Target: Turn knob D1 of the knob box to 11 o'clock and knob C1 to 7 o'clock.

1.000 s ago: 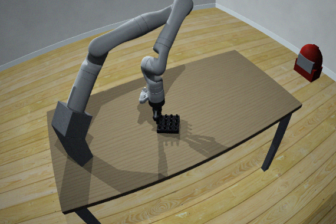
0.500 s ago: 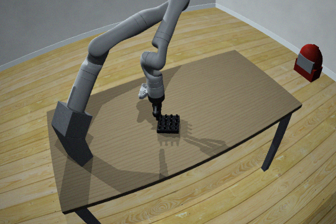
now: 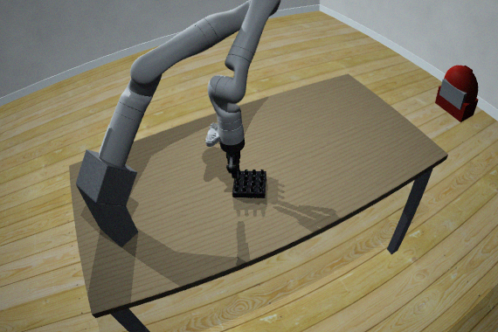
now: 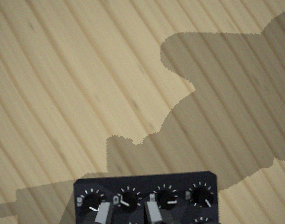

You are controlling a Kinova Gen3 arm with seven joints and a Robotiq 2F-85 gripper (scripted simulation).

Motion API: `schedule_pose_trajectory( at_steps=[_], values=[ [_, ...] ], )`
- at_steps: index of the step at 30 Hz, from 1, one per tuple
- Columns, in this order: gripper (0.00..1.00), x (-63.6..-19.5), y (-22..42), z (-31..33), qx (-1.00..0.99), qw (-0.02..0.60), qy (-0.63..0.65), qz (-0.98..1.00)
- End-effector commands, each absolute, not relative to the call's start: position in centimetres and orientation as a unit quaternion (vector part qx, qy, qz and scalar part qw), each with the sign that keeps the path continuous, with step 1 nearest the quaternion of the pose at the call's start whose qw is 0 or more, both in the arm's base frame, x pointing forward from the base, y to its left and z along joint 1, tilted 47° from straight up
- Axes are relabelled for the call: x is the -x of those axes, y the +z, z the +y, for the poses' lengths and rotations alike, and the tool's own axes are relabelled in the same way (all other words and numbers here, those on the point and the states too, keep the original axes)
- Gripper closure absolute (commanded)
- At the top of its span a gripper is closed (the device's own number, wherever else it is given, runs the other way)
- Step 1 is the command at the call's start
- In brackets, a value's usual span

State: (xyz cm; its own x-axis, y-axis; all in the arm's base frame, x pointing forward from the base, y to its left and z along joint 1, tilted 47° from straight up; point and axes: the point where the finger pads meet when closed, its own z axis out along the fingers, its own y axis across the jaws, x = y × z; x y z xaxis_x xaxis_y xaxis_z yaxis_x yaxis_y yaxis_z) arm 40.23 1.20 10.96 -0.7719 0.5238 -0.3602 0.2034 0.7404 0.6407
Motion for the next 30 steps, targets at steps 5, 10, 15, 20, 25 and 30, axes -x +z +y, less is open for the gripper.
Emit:
schedule_pose_trajectory(
  at_steps=[5, 10, 15, 20, 25, 30],
  values=[
    [0.81, -40.2, 11.0, 1.1, -0.21, 0.268, 0.299, 0.892],
    [0.81, -40.1, 11.0, 1.0, -0.232, 0.26, 0.305, 0.886],
    [0.81, -40.0, 10.9, 0.8, -0.274, 0.245, 0.317, 0.874],
    [0.81, -39.8, 10.8, 0.5, -0.334, 0.222, 0.333, 0.853],
    [0.81, -39.7, 10.8, 0.3, -0.376, 0.205, 0.344, 0.836],
    [0.81, -39.5, 10.7, -0.1, -0.451, 0.172, 0.361, 0.798]
  ],
)
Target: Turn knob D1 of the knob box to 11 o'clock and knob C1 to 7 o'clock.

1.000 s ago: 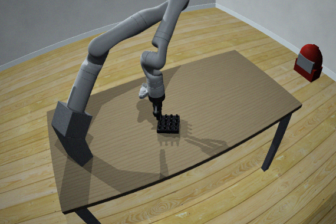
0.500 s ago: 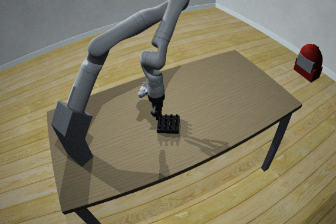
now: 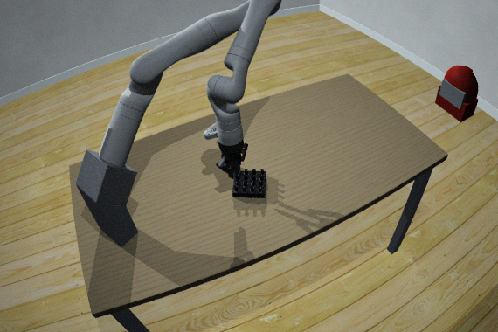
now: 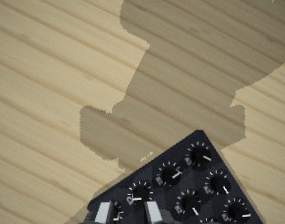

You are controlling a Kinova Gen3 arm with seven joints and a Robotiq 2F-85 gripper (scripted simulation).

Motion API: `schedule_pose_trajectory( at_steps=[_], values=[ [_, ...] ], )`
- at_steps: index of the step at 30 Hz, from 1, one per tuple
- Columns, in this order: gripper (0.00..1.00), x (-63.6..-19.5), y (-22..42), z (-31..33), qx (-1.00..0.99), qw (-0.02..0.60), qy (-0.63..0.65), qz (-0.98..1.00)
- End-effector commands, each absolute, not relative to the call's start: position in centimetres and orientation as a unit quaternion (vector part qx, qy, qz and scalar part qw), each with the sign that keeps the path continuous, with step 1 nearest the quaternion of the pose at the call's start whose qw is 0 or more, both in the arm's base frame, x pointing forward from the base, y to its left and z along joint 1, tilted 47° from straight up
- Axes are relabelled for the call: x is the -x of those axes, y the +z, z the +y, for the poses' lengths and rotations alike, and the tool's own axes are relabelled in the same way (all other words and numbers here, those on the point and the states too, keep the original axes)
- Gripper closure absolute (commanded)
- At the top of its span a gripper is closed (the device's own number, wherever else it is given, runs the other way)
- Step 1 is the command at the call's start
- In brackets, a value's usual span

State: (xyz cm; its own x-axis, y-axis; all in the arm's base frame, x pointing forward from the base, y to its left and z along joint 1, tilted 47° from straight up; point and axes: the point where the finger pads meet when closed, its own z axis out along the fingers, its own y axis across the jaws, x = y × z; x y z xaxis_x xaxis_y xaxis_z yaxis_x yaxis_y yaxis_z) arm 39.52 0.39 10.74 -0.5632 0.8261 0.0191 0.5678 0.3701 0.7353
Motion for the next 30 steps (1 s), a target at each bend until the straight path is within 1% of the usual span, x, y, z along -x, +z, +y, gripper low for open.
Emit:
schedule_pose_trajectory(
  at_steps=[1, 7, 9, 19, 30],
  values=[
    [0.81, -39.4, 10.7, -0.2, -0.466, 0.166, 0.364, 0.789],
    [0.81, -39.1, 10.6, -0.7, -0.551, 0.124, 0.381, 0.733],
    [0.81, -39.1, 10.6, -0.7, -0.551, 0.124, 0.381, 0.733],
    [0.81, -38.7, 10.6, -1.4, -0.652, 0.068, 0.395, 0.644],
    [0.81, -38.6, 10.6, -1.6, -0.69, 0.044, 0.399, 0.603]
  ],
)
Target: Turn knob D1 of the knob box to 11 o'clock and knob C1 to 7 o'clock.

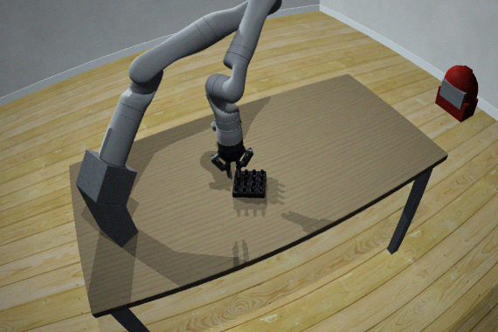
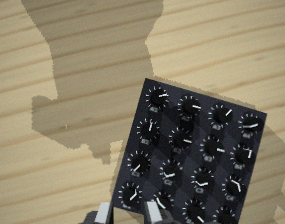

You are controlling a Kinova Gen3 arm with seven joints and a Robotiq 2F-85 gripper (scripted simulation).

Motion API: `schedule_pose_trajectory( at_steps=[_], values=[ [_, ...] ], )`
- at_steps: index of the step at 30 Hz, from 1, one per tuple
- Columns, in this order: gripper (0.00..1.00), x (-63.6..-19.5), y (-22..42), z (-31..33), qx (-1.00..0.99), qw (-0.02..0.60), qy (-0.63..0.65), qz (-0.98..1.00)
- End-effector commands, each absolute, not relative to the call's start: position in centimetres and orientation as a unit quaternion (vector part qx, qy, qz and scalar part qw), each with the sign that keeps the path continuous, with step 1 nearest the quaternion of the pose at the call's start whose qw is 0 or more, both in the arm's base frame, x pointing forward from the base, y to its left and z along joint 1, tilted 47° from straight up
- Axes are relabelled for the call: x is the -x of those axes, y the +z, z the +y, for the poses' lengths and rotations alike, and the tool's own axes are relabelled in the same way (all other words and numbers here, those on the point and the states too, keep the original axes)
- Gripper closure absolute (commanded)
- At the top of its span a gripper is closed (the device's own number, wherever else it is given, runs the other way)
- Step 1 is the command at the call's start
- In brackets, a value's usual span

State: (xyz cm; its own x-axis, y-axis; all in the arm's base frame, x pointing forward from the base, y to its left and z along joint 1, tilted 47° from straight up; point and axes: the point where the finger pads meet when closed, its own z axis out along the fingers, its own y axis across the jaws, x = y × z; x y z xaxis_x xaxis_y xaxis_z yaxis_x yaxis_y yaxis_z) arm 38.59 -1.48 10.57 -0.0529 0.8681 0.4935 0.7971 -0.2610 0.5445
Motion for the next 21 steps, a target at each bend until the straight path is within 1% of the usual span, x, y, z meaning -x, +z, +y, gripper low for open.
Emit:
schedule_pose_trajectory(
  at_steps=[1, 21],
  values=[
    [0.81, -38.58, 10.6, -1.65, -0.691, 0.043, 0.399, 0.601],
    [0.81, -38.57, 10.6, -1.67, -0.694, 0.041, 0.399, 0.598]
  ],
)
